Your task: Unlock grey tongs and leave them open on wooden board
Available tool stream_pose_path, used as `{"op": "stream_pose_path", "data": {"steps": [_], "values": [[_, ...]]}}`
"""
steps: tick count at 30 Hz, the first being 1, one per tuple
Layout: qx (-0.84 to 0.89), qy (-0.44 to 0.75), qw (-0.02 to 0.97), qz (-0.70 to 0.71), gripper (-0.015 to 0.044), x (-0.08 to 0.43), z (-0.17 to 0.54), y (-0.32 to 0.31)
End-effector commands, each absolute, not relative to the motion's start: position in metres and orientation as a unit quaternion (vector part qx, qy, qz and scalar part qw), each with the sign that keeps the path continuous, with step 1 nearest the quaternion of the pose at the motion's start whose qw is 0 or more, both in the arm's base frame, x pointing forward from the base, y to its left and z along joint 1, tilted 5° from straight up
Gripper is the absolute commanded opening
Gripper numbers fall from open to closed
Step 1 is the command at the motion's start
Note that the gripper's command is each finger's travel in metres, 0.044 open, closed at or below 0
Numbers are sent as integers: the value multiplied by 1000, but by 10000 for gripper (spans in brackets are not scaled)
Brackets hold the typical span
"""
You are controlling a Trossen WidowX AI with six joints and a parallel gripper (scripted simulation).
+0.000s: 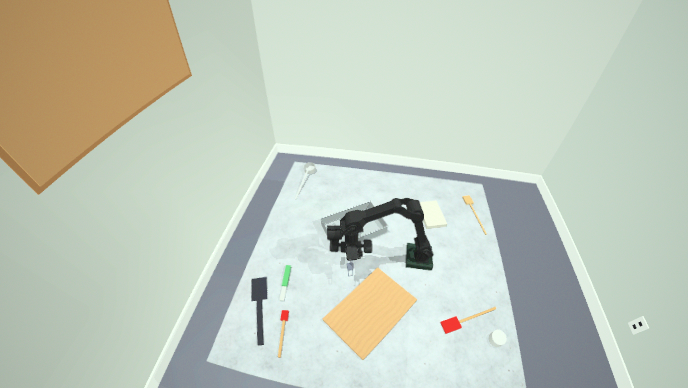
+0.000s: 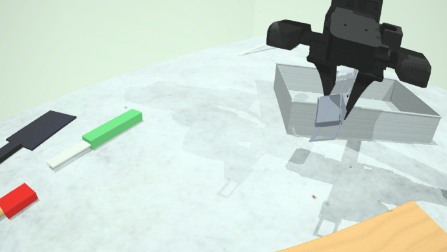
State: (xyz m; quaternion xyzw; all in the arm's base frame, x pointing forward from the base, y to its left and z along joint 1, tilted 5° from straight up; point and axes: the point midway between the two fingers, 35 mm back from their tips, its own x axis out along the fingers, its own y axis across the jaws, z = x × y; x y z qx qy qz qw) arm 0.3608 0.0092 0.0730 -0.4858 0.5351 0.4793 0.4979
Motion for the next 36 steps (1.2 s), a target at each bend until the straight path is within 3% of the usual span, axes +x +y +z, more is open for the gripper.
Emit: {"op": "stream_pose_path", "data": {"steps": [1, 11, 36], "values": [[-465, 552, 516, 461, -150, 361, 68, 35], [-451, 564, 529, 446, -150, 360, 67, 54], [-318, 647, 617, 316, -150, 311, 65, 201]]}}
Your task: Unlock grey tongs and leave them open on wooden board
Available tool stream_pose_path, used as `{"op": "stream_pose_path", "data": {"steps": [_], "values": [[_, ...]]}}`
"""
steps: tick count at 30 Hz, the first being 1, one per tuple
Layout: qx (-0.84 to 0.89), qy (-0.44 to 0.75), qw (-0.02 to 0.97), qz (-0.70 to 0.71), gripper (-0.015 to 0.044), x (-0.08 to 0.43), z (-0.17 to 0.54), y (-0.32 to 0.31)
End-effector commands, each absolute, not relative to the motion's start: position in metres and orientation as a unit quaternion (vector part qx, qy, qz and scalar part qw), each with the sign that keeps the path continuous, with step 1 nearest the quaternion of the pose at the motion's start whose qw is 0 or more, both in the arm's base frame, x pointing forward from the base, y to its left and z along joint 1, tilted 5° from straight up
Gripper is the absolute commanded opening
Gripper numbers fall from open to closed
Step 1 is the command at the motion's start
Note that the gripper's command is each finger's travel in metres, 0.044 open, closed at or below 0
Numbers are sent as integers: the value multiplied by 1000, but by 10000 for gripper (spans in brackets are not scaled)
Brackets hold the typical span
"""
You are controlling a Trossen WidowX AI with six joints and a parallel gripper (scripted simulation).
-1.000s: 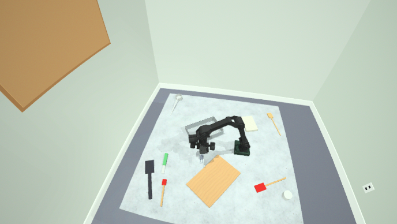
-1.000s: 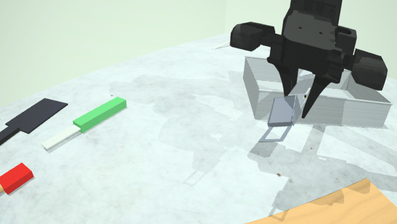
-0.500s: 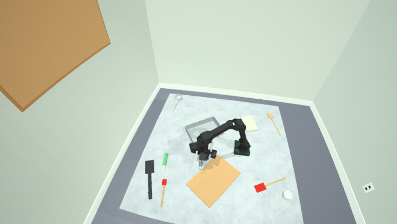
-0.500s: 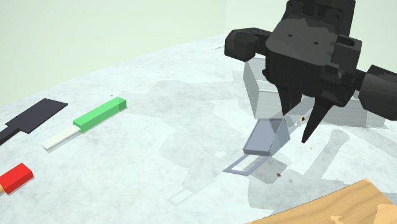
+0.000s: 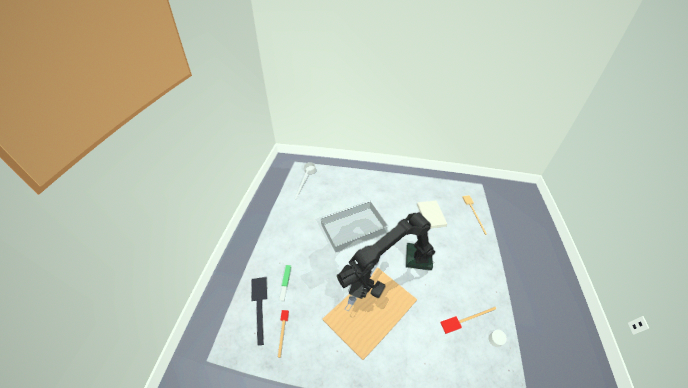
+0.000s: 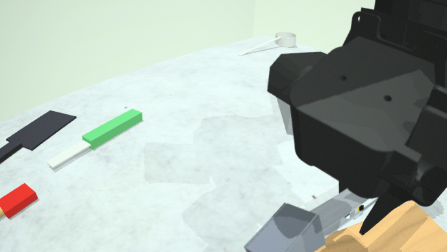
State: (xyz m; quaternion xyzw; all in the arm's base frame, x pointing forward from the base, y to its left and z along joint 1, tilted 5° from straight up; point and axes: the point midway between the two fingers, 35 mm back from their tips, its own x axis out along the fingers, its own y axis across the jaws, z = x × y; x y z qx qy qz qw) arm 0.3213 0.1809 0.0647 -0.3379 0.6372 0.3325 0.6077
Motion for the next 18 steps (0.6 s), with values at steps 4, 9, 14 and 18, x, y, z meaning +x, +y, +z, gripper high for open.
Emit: {"op": "stream_pose_path", "data": {"steps": [4, 9, 14, 18], "values": [[-295, 658, 627, 293, -150, 297, 65, 223], [-266, 671, 639, 265, -150, 279, 64, 247], [-262, 673, 640, 261, -150, 276, 64, 251], [-262, 673, 640, 261, -150, 276, 64, 251]]}}
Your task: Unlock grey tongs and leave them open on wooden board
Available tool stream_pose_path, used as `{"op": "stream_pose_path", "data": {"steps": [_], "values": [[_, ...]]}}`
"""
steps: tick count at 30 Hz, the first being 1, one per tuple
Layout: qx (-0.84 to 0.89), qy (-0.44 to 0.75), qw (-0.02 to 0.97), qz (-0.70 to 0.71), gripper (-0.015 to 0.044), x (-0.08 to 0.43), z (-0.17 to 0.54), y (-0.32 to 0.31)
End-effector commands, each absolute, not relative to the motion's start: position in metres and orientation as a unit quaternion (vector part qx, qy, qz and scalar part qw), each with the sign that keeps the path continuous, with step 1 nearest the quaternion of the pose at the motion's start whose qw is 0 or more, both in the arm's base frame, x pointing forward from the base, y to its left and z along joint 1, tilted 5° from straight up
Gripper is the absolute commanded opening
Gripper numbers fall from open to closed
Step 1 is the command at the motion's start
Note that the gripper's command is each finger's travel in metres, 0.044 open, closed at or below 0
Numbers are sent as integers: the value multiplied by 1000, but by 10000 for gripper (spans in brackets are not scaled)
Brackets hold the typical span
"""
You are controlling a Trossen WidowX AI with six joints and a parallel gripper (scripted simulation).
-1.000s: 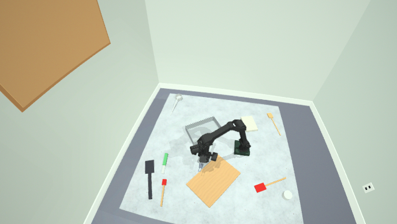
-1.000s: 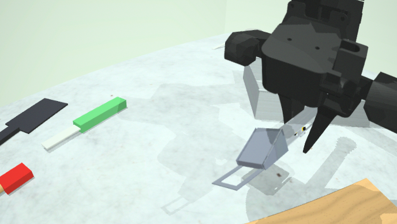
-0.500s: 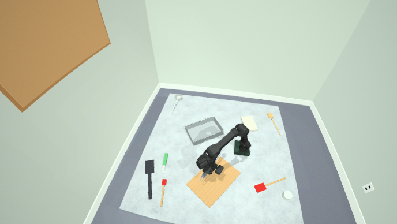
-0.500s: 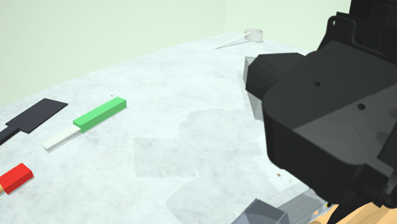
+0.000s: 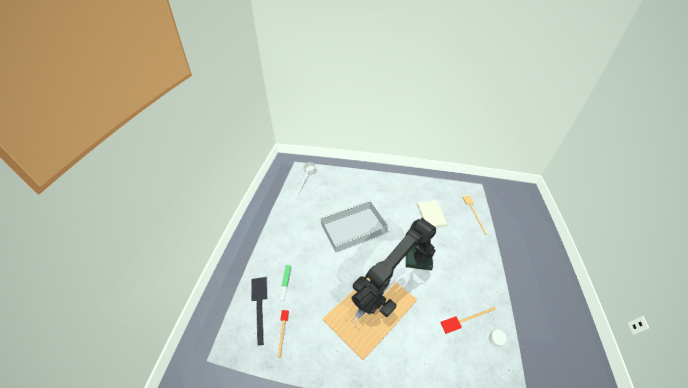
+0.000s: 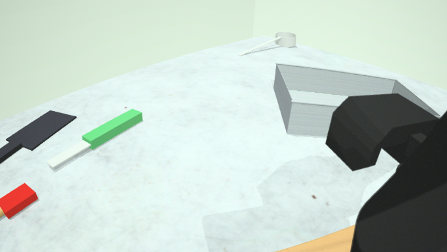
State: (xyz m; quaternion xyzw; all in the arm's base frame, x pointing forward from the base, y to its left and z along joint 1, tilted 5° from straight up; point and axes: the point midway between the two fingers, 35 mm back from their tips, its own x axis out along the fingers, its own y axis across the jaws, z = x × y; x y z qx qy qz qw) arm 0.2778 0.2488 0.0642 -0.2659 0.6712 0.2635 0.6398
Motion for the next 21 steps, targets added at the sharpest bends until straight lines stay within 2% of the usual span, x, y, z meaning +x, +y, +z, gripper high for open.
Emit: {"op": "stream_pose_path", "data": {"steps": [1, 21], "values": [[-262, 673, 640, 261, -150, 276, 64, 251], [-212, 557, 745, 300, -150, 284, 105, 256]]}}
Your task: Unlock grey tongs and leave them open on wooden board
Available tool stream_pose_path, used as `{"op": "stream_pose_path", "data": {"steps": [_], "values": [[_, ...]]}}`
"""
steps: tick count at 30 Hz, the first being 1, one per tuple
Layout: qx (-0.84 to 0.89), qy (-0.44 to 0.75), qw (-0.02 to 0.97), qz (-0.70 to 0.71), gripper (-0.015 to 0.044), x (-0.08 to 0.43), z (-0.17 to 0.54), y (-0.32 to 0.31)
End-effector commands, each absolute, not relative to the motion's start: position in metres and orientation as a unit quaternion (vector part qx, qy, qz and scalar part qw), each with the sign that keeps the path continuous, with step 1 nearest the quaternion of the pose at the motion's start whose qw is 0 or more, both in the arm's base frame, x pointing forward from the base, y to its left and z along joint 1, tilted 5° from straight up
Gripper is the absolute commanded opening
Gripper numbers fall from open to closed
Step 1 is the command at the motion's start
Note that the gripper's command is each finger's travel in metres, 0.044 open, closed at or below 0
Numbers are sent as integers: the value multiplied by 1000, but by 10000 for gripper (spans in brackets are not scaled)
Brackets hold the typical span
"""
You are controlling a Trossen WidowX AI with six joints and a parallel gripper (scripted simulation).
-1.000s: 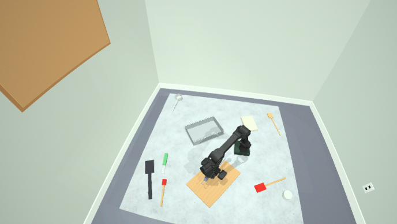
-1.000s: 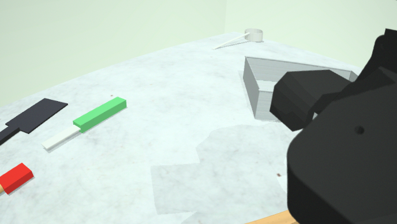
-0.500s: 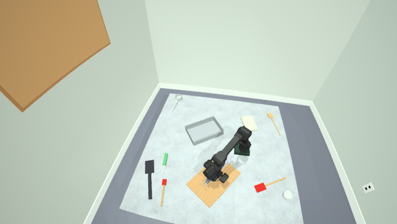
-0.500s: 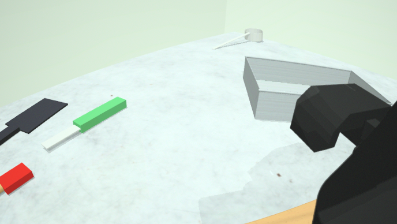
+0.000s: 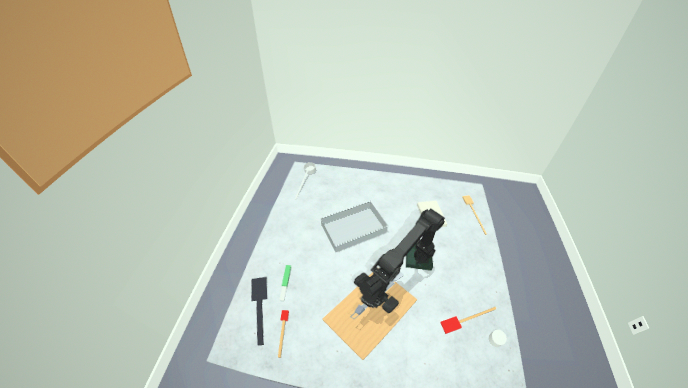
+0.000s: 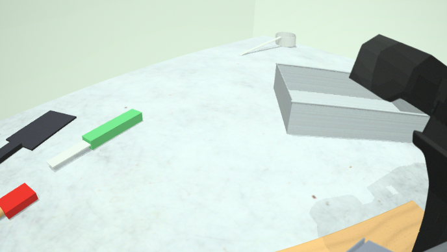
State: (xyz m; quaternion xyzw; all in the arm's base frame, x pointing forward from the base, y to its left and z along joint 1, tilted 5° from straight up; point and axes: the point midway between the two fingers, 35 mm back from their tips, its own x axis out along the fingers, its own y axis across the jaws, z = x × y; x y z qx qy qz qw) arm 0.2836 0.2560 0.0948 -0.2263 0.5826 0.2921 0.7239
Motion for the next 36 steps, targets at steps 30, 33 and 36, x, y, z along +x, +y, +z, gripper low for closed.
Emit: {"op": "stream_pose_path", "data": {"steps": [30, 33, 36], "values": [[-103, 285, 885, 354, -150, 273, 198, 244], [-93, 258, 893, 357, -150, 270, 206, 241], [-82, 232, 900, 360, -150, 267, 214, 238]]}}
